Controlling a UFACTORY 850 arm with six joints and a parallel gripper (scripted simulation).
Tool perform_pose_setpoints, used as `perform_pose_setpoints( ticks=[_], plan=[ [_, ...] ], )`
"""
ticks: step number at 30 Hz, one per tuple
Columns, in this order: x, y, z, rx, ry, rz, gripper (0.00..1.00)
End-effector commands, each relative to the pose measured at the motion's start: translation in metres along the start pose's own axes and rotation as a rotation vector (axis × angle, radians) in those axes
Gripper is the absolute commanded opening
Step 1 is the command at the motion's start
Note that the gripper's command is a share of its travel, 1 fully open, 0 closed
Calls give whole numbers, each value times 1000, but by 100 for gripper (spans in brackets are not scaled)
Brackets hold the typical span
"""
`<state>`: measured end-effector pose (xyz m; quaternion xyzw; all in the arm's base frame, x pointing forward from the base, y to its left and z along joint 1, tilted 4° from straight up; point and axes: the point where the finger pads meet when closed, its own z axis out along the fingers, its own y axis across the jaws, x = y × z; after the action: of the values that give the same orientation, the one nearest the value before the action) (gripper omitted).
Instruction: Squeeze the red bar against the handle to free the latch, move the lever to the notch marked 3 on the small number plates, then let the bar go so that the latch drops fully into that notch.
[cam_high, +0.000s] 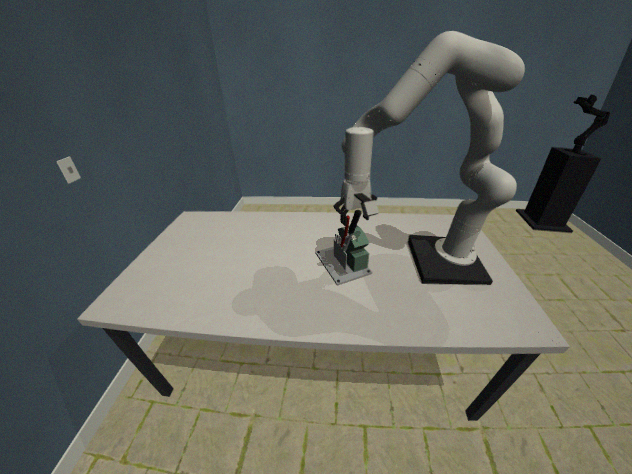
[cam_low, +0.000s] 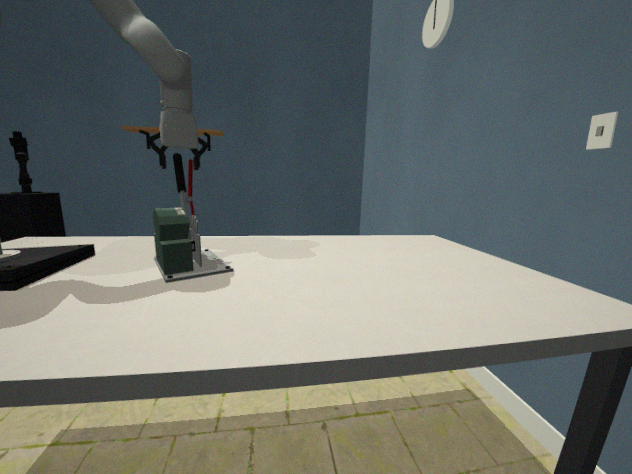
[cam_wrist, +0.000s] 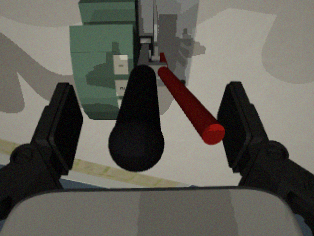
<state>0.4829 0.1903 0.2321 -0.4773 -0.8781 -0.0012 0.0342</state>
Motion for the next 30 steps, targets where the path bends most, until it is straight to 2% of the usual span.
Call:
perform_pose_setpoints(
  ticks=[1, 2, 3, 30],
  plan=[
    [0, 1, -1, -2, 0, 0, 100],
    [0, 1, -1, -2, 0, 0, 100],
    [0, 1, -1, -2, 0, 0, 0],
    [0, 1, -1, -2, 0, 0, 0]
  ],
)
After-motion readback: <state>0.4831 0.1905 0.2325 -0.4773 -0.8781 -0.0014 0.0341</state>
